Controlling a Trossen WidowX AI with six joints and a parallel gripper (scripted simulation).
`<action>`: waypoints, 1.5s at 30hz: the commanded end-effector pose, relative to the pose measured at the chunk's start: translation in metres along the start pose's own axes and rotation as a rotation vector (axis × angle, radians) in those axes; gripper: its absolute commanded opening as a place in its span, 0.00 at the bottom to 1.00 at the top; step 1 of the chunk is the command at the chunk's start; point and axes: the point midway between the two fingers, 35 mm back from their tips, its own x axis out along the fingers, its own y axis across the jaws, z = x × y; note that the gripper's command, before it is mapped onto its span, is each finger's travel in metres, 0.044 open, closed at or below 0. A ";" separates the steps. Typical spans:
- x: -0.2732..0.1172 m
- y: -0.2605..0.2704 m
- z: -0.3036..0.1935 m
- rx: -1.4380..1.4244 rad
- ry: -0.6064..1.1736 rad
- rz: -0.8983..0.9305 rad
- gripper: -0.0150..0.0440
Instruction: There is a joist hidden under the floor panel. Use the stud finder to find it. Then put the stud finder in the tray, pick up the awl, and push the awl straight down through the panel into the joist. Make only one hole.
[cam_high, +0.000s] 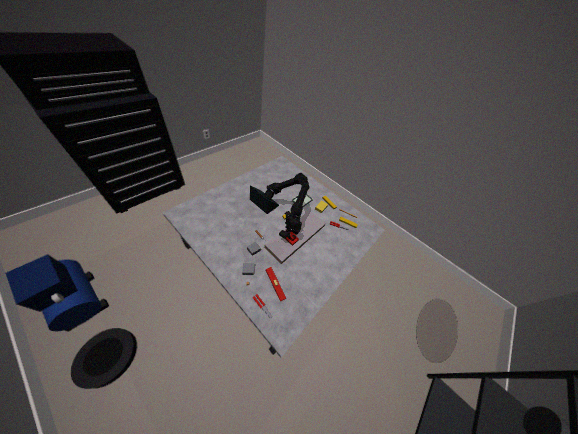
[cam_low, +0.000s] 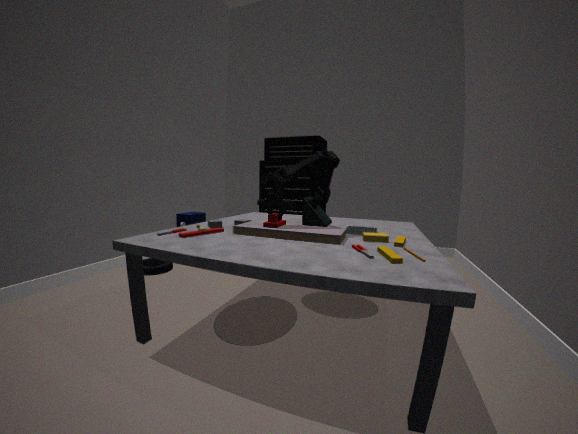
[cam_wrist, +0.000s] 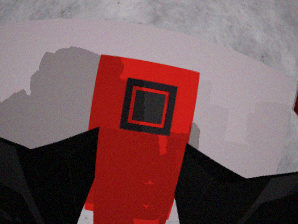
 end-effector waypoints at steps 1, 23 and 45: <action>0.000 -0.011 -0.001 0.004 0.003 -0.004 0.25; -0.001 -0.061 -0.001 0.002 0.002 -0.007 0.25; -0.002 -0.110 -0.001 0.000 0.001 -0.010 0.25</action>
